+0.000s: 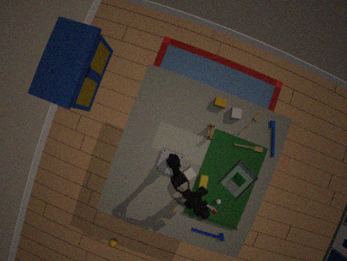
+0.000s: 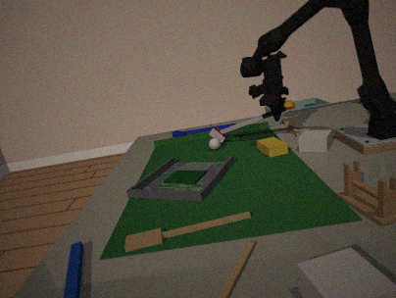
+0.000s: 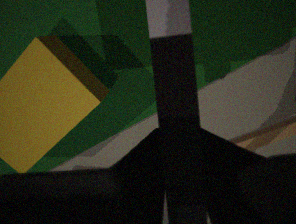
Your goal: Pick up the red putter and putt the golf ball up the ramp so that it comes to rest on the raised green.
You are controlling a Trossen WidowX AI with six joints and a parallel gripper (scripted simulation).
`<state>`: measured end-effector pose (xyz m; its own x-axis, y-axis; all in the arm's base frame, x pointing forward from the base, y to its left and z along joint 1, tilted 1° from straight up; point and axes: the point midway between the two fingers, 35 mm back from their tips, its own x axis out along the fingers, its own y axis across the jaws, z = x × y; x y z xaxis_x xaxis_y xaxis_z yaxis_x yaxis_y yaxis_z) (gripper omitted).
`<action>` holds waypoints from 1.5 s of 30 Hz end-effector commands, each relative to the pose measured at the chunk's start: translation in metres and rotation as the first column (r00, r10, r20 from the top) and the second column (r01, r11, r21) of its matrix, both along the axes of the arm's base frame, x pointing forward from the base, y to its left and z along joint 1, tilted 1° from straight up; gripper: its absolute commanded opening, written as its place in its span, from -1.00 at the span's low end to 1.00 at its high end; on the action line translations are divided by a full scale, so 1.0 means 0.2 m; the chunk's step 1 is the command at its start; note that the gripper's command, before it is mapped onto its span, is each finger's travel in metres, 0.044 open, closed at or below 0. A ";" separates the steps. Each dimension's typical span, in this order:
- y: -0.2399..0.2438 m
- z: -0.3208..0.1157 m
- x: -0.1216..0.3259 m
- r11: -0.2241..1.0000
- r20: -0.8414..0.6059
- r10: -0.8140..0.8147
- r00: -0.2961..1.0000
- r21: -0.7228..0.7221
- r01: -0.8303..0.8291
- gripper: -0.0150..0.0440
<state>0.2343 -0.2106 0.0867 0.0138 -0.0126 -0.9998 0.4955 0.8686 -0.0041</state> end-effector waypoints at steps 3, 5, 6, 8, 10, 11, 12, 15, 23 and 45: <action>-0.07 0.00 -0.03 1.000 0.003 -0.003 1.000 -0.011 0.003 -0.49; -0.07 0.00 -0.03 1.000 0.003 -0.003 1.000 -0.011 0.003 -0.49; -0.07 0.00 -0.03 1.000 0.003 -0.003 1.000 -0.011 0.003 -0.49; -0.07 0.00 -0.03 1.000 0.003 -0.003 1.000 -0.011 0.003 -0.49; -0.05 0.00 -0.03 1.000 0.002 -0.006 1.000 -0.003 0.006 -0.49; -0.05 0.00 -0.03 1.000 0.002 -0.006 1.000 -0.003 0.006 -0.49; -0.04 0.00 -0.02 1.000 0.002 -0.006 1.000 -0.003 0.006 -0.49; 0.08 0.00 0.08 1.000 0.004 -0.005 1.000 -0.002 0.005 -0.49; 0.53 0.00 0.31 1.000 0.010 -0.003 1.000 0.001 0.003 -0.49; 0.54 0.30 0.31 1.000 0.010 -0.003 1.000 0.001 0.003 -0.49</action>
<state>0.2950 -0.1024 0.1313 0.0109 -0.0063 -0.9999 0.4940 0.8694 -0.0001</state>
